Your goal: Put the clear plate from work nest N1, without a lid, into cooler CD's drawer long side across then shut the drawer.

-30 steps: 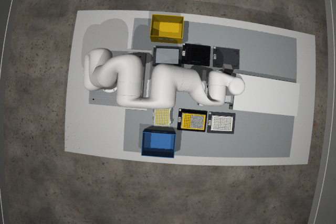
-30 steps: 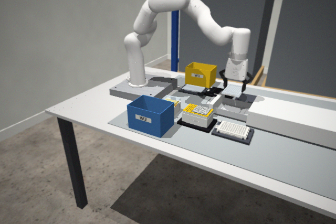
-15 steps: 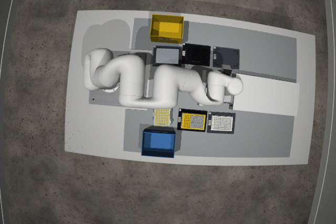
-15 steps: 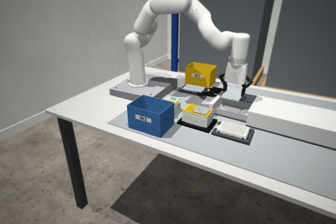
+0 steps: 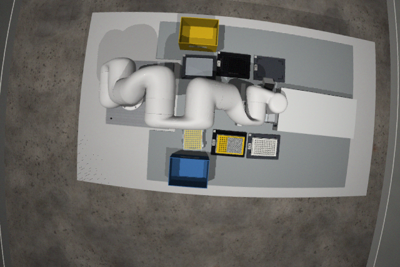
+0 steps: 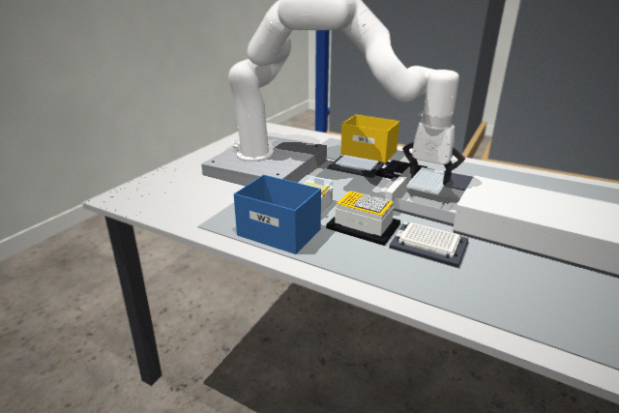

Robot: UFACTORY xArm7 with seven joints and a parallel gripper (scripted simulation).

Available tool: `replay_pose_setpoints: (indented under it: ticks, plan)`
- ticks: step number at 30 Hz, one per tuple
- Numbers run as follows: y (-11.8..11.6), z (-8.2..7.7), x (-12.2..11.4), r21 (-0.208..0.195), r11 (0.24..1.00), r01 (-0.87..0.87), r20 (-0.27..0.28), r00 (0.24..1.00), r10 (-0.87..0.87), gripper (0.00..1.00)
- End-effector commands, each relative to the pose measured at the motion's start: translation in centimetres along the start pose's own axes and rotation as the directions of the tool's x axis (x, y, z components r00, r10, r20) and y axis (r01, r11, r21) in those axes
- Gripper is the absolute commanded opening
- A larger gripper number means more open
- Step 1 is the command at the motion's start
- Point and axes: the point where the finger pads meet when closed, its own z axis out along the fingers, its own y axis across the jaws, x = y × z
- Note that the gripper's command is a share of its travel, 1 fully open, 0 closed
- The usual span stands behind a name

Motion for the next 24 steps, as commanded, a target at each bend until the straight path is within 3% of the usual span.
replay_pose_setpoints:
  ticks: [1, 24]
  plan:
    - [0.2, 0.5, 0.0, -0.005, 1.0, 0.0, 0.0, 1.0, 0.0, 0.0]
    - [0.2, 4.0, 0.0, -0.005, 1.0, 0.0, 0.0, 1.0, 0.0, 0.0]
